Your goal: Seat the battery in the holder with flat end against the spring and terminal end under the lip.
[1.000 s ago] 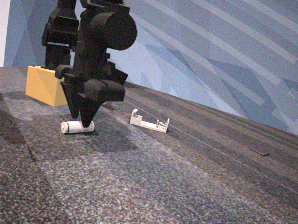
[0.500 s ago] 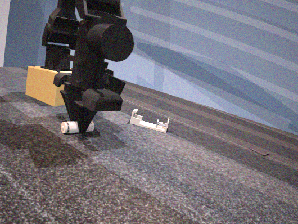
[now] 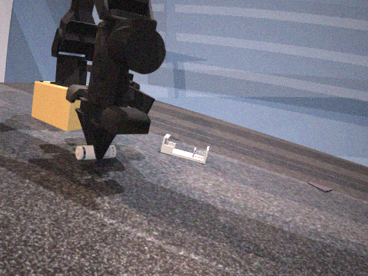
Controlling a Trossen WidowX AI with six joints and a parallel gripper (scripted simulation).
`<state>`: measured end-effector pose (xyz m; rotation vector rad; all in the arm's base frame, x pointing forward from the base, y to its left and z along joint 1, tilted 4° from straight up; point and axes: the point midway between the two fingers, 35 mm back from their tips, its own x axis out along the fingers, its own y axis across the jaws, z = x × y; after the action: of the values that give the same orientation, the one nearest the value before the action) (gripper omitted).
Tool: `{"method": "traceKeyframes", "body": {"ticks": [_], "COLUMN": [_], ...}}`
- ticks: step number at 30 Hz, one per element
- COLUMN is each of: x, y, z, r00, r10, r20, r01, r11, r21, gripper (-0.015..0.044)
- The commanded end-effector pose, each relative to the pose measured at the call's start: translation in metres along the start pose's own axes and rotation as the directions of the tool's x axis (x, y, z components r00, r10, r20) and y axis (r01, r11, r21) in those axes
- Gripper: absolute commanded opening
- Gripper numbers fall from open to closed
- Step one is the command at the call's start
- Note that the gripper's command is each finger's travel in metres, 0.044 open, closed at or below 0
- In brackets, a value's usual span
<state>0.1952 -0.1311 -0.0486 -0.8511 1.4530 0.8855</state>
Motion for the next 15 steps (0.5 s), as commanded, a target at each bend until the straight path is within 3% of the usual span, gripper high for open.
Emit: {"method": "traceKeyframes", "body": {"ticks": [1, 8, 15], "x": [-0.024, -0.043, -0.049], "y": [-0.004, -0.003, -0.015], "z": [-0.001, 0.0, 0.036], "r00": [1.0, 1.0, 1.0], "r10": [-0.015, -0.015, -0.02], "r20": [-0.005, -0.005, -0.001], "r01": [0.015, 0.015, 0.02], "r11": [1.0, 1.0, 0.985], "r21": [0.0, 0.005, 0.172], "gripper": [0.0073, 0.0073, 0.0073]}}
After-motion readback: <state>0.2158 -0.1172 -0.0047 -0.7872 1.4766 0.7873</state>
